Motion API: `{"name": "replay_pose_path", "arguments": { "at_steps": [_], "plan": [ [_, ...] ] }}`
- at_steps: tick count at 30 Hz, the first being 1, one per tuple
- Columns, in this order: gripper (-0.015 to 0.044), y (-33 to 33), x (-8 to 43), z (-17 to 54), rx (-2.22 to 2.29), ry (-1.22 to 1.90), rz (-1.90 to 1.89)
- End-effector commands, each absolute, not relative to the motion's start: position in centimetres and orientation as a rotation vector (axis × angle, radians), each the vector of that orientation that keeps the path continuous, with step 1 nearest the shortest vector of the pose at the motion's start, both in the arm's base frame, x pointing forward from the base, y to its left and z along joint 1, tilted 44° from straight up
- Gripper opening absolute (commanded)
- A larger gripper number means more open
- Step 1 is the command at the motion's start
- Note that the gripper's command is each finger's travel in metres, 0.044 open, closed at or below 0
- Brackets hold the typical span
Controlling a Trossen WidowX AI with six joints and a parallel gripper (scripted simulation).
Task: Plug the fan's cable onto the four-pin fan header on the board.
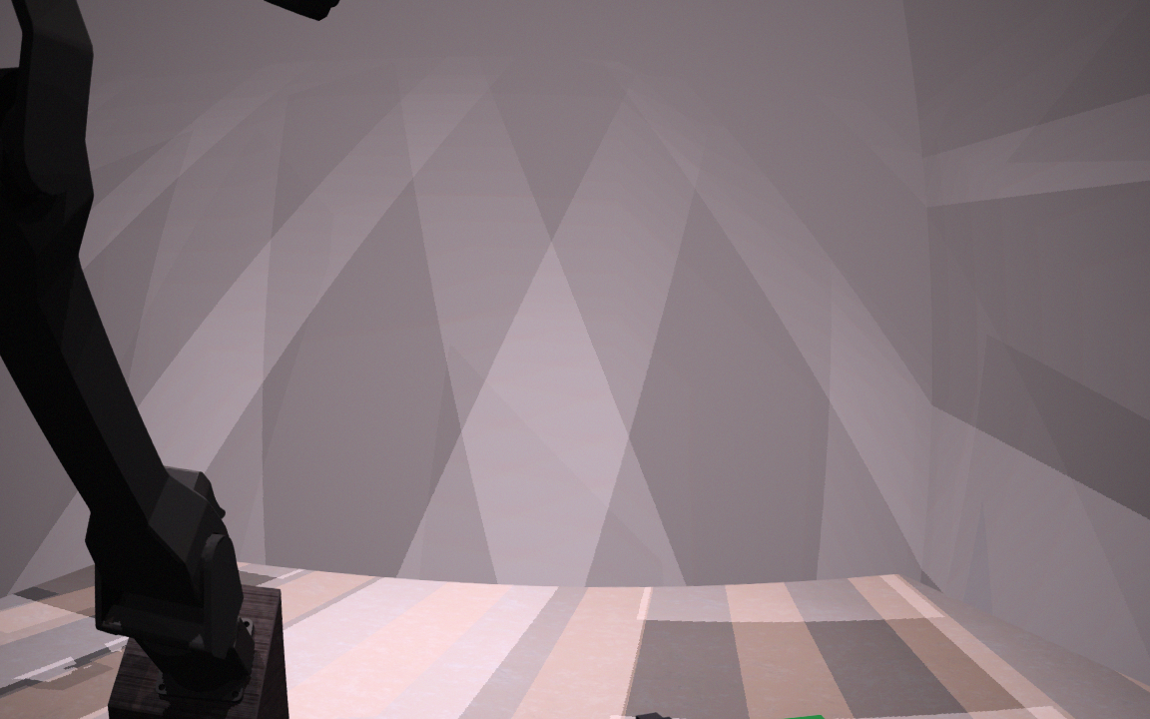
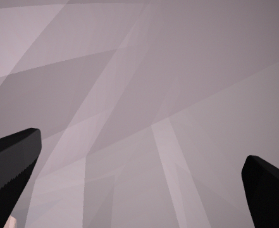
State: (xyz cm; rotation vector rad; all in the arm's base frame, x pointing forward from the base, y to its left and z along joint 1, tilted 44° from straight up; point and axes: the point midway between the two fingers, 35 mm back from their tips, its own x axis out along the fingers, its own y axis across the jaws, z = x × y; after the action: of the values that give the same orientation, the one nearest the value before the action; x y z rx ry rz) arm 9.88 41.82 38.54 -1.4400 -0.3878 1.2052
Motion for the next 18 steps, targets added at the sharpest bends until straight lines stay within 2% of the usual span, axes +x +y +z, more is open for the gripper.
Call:
{"name": "replay_pose_path", "arguments": {
  "at_steps": [1, 9, 18],
  "plan": [
    [0.0440, 41.2, 14.8, 33.2, -1.574, -0.169, 1.160],
    [0.0440, 36.5, 23.8, 23.5, -1.781, 0.295, 1.072],
    [0.0440, 26.6, 30.9, 14.1, -1.912, 0.873, 0.992]
  ]
}}
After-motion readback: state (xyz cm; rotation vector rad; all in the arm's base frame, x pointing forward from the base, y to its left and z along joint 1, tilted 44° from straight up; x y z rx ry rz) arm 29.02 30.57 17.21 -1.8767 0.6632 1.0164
